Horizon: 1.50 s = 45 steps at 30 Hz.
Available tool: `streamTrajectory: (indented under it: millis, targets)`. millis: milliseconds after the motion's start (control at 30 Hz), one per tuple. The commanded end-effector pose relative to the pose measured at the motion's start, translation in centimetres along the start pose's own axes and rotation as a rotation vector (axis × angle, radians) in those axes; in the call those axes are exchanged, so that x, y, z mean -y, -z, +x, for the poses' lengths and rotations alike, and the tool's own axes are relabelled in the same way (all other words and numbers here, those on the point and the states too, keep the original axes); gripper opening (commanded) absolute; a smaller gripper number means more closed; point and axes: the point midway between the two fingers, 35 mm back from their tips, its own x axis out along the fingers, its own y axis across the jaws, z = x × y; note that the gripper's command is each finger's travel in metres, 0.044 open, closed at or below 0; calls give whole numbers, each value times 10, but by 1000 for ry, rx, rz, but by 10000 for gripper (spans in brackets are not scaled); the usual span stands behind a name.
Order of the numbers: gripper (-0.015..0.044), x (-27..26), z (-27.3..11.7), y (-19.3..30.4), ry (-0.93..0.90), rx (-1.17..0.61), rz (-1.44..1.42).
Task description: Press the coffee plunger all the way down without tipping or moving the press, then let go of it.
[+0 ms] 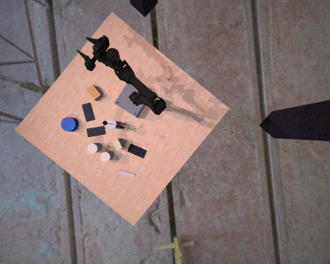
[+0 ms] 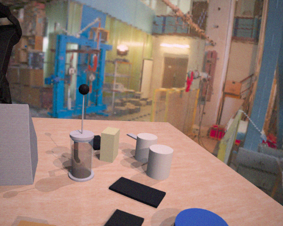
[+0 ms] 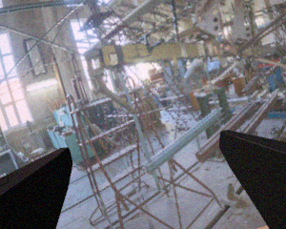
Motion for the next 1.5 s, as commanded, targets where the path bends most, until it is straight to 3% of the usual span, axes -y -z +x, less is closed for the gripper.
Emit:
streamTrajectory:
  millis: [0, 167, 367, 833, 1233, 1467]
  targets:
    - [426, -2, 0, 2, -8, -7, -5]
    - [440, -41, -4, 29, -150, -119, -92]
    - [440, -119, -34, 89, -480, -336, -258]
    - [440, -234, -186, 193, -1269, -695, -417]
    - [440, -228, -202, 253, -1301, -707, -414]
    - [440, -230, -201, 255, -1299, -708, -415]
